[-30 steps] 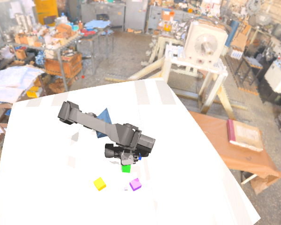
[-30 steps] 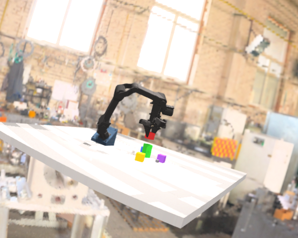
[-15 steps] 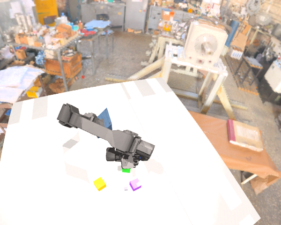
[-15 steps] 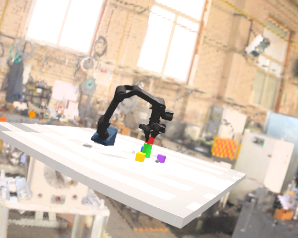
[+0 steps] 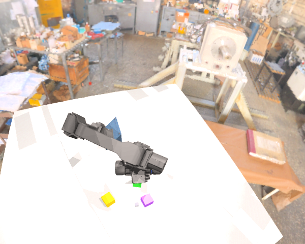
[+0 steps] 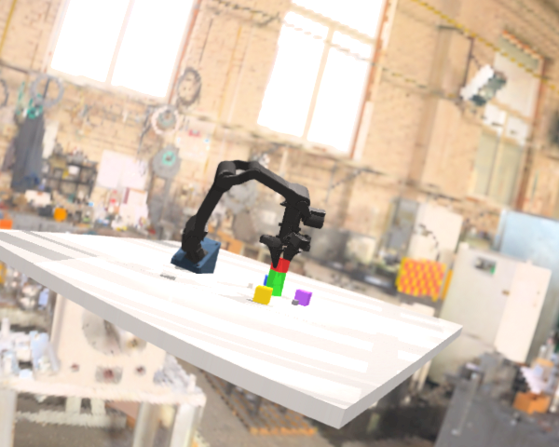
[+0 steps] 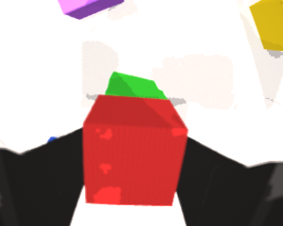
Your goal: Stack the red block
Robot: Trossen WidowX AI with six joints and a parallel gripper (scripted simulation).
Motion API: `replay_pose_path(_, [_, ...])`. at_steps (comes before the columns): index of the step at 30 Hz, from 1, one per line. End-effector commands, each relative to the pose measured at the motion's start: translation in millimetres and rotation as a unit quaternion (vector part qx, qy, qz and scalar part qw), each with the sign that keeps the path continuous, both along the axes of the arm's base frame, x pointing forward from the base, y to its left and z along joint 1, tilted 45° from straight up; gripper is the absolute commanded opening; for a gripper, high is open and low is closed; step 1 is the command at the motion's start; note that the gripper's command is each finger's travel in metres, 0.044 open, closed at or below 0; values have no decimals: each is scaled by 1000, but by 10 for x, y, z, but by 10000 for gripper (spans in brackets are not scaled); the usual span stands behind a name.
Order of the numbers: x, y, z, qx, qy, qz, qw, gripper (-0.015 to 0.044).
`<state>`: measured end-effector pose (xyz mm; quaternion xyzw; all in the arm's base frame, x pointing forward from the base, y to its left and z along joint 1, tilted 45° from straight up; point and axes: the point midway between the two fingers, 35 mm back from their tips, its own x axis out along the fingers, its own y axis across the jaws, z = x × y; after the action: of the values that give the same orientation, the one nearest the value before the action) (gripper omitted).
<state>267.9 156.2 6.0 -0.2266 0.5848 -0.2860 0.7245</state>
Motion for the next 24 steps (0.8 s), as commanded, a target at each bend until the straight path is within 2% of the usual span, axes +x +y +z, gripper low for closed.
replay_pose_path(1, [-3, -13, -4, -3, 1, 2, 1000, 0])
replay_pose_path(23, [-11, 28, 32, -2, 1, 2, 1000, 0])
replay_pose_path(24, [-8, -9, -4, -2, 2, 1, 1000, 26])
